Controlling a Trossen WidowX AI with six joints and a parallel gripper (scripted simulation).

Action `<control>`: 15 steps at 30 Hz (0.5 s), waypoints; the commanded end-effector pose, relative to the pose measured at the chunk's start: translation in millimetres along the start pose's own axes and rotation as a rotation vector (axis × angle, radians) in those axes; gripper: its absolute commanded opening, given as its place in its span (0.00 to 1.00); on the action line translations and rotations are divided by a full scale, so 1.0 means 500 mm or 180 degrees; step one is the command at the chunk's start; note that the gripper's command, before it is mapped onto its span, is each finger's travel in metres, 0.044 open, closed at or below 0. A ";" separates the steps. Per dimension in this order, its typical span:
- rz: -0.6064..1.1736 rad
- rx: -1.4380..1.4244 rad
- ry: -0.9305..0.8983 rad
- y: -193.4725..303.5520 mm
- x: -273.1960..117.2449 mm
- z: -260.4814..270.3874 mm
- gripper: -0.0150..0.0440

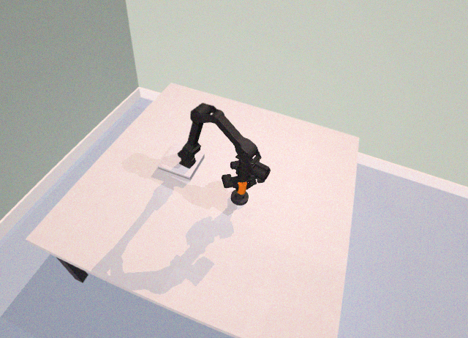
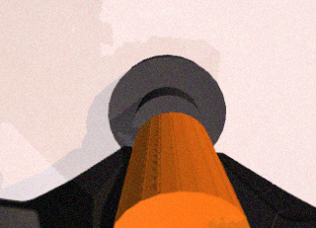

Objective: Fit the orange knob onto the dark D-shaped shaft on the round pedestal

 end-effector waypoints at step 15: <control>0.0004 -0.0021 -0.0001 -0.010 0.002 0.006 0.25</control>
Point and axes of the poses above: the point midway between the two fingers, 35 mm back from their tips, its own x axis out along the fingers, its own z axis across the jaws, y = z × x, the point moved 8 cm from there along -x, back along the fingers, and after that the axes turned 11 degrees about -x, right-handed, at the moved point
